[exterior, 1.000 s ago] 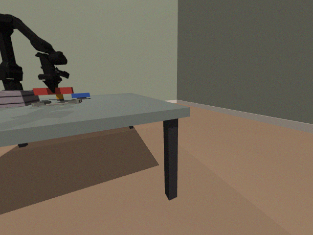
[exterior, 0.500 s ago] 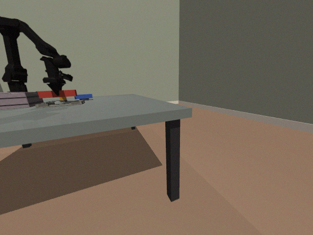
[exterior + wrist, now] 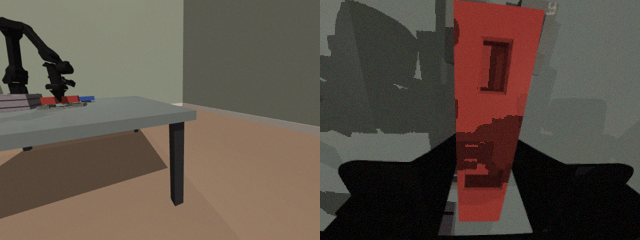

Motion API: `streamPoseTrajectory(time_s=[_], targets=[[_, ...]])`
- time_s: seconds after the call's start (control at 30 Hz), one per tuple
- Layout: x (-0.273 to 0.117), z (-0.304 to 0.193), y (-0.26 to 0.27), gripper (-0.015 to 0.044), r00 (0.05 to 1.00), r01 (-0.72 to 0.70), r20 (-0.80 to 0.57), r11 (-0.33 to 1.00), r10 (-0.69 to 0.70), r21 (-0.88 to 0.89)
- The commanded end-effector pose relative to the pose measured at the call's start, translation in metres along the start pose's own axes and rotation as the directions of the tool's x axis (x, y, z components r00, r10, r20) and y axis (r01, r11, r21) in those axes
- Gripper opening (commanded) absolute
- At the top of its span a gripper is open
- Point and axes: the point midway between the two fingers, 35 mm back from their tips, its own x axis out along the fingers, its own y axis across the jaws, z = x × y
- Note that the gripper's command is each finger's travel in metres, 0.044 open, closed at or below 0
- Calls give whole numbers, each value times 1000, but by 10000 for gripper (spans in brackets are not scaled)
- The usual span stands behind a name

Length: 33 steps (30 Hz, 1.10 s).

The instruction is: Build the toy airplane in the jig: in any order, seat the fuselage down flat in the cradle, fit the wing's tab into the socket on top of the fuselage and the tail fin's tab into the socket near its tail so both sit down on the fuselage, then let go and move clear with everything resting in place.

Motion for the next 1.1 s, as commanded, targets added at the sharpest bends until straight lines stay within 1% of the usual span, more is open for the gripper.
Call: streamPoseTrajectory(time_s=[0.0,0.1,0.33,0.5,1.03,1.07], targets=[[6,0,1,195,1000,-4,1,1000,4,0],[7,0,1,195,1000,-4,1,1000,4,0],[5,-1,0,148,1000,-1,-2,1000,1,-1],[5,-1,0,17,1000,-1,-2,1000,1,-1],[5,-1,0,437,1000,-1,-2,1000,1,-1],[5,-1,0,440,1000,-1,-2,1000,1,-1]])
